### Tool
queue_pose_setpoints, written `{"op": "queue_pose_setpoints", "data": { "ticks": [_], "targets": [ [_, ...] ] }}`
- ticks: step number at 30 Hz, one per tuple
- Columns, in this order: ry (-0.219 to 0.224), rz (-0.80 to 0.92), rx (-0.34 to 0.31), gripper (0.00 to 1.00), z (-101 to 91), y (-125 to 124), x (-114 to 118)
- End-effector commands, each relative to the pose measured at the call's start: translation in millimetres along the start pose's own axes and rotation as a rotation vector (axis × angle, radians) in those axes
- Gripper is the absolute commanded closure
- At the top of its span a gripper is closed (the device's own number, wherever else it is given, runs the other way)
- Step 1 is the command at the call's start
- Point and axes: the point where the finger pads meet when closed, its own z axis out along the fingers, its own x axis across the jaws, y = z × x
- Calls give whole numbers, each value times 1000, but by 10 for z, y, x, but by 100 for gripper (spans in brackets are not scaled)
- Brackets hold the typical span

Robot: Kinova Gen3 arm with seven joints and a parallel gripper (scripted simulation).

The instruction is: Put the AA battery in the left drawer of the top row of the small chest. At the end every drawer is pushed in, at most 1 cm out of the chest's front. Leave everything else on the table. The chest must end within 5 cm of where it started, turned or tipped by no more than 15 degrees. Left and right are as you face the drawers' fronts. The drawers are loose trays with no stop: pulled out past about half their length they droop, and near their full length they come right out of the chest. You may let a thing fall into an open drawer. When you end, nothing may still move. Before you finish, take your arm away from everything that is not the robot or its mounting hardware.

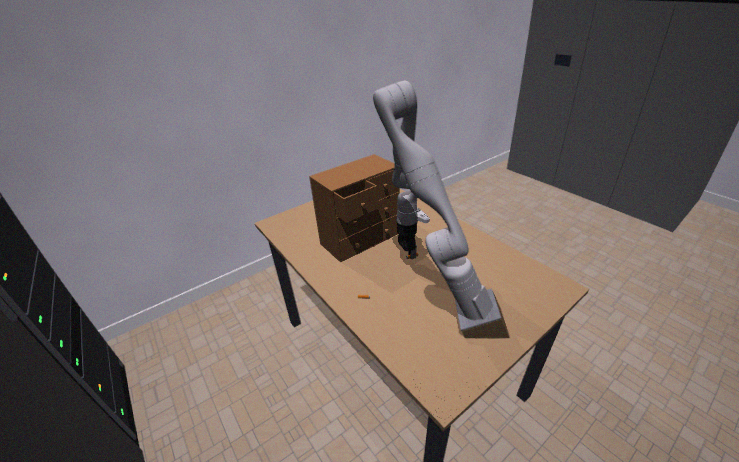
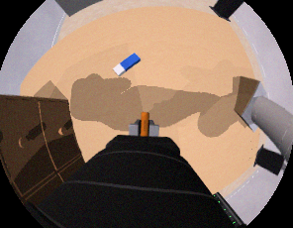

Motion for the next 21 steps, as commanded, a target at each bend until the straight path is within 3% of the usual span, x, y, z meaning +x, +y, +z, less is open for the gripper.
{"op": "queue_pose_setpoints", "data": {
  "ticks": [1, 7, 21],
  "targets": [
    [-18, -1, 10, 69, -225, -15, -68],
    [-18, -1, 10, 69, -461, -15, -61],
    [-16, -6, 8, 69, -611, 3, -54]
  ]
}}
